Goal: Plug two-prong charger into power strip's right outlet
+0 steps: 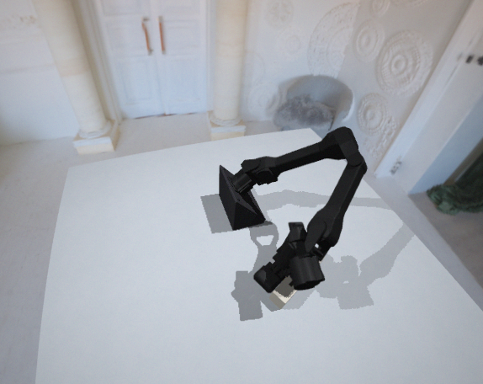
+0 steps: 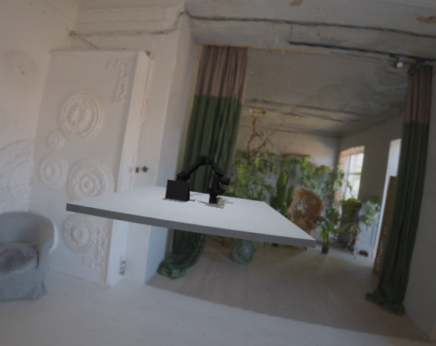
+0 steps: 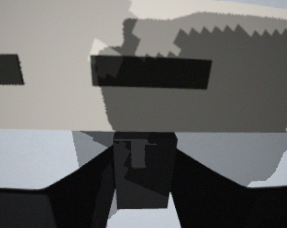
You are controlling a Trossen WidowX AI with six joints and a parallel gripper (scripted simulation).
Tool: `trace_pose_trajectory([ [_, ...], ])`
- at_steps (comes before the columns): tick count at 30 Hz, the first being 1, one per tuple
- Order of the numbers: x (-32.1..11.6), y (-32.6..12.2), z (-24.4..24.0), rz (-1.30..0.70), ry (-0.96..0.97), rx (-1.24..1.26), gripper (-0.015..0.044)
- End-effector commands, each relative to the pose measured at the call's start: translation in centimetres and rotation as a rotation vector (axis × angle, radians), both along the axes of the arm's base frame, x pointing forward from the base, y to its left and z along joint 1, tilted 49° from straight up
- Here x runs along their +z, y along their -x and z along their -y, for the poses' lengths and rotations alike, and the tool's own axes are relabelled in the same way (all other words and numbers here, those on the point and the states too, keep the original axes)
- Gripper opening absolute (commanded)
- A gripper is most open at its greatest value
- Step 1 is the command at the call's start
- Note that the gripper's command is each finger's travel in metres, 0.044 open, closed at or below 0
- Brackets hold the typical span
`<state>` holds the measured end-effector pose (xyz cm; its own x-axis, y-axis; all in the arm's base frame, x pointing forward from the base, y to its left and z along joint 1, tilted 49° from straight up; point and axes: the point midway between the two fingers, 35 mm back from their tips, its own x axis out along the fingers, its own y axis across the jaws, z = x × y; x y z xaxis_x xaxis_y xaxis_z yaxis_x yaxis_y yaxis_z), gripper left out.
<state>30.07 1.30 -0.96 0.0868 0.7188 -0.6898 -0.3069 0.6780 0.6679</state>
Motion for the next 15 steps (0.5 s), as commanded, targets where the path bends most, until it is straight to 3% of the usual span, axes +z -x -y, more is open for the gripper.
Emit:
trace_pose_trajectory([
  [1, 0.11, -0.20, 0.01, 0.000, -0.003, -0.004, 0.0000],
  [15, 0.24, -0.57, -0.03, 0.000, -0.003, -0.004, 0.0000],
])
